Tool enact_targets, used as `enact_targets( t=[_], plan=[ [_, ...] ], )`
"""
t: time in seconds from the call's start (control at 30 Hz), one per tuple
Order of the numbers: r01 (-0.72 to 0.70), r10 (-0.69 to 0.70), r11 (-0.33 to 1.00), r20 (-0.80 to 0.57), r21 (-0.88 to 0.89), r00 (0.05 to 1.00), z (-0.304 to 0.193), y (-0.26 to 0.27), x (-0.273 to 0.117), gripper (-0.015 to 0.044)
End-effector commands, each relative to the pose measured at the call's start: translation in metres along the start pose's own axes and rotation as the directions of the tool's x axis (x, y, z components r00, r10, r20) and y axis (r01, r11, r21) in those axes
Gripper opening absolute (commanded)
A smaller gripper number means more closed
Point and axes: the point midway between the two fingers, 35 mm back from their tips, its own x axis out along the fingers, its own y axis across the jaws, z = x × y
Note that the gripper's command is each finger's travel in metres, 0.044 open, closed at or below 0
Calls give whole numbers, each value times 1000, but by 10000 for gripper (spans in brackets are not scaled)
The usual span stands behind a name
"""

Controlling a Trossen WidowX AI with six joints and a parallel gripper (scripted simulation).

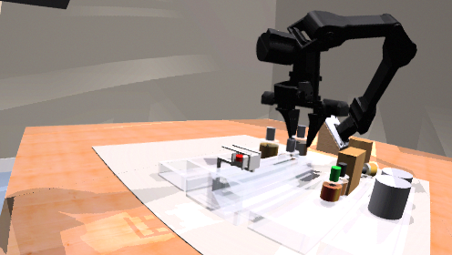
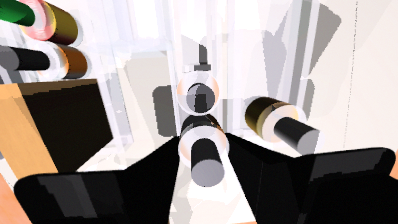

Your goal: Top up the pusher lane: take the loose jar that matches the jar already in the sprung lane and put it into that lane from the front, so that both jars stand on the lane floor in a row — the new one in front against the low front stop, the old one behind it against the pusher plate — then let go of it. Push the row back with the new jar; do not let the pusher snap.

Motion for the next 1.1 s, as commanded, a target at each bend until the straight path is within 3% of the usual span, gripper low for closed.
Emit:
enact_targets(
  t=[0.0,1.07],
  plan=[
    [0,1,1000,22,-10,1000,7,1,-3,0],
    [-1,1,1000,22,-10,1000,7,1,8,0]
  ],
)
